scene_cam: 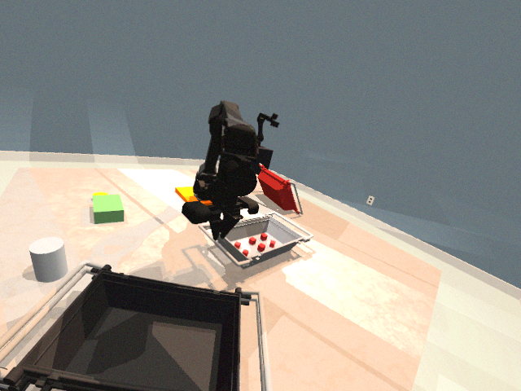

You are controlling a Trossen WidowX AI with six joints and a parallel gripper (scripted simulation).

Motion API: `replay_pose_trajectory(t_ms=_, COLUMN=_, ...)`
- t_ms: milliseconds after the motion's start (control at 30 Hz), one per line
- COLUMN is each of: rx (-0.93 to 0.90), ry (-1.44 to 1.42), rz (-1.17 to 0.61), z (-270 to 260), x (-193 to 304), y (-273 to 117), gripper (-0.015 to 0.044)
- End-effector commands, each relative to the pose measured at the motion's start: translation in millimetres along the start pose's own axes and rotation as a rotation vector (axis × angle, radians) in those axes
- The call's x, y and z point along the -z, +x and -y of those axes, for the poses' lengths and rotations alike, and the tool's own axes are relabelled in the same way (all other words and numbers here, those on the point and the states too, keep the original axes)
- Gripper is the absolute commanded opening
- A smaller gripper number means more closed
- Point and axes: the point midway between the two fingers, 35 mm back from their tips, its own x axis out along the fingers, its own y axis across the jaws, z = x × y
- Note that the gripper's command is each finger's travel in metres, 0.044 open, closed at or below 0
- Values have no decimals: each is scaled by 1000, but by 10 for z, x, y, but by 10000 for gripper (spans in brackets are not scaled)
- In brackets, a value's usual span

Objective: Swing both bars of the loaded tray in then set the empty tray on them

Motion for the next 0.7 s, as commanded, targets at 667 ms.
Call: replay_pose_trajectory(t_ms=667, rx=1, ry=5, rz=14, z=198, x=-28, y=103, gripper=87)
